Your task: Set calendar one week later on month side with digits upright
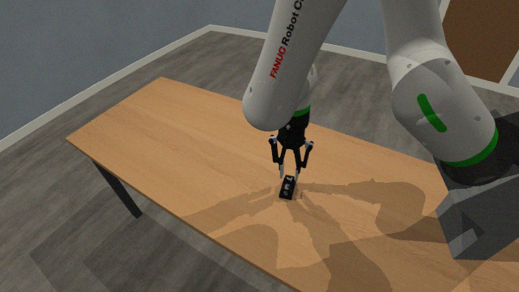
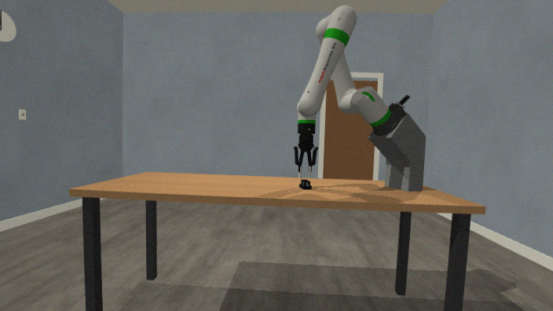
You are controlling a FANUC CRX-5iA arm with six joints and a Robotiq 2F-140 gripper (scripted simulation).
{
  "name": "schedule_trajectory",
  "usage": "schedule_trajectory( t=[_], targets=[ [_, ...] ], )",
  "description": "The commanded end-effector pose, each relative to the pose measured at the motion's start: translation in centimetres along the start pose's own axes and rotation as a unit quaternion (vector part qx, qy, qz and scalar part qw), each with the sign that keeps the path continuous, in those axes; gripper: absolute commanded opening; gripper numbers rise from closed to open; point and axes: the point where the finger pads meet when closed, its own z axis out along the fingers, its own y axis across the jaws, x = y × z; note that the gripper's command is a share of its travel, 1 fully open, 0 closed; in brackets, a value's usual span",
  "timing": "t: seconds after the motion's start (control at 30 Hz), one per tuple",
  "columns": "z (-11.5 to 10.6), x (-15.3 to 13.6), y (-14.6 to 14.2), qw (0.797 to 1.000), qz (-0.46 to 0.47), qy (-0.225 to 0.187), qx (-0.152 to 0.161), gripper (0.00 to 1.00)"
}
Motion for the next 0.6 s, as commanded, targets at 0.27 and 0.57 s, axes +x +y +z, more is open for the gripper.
schedule_trajectory(
  t=[0.27,0.57],
  targets=[
    [0.2,0.0,0.0,1.0,0.0,0.0,0.0,0.29],
    [1.1,0.0,0.0,1.0,0.0,0.0,0.0,0.29]
  ],
)
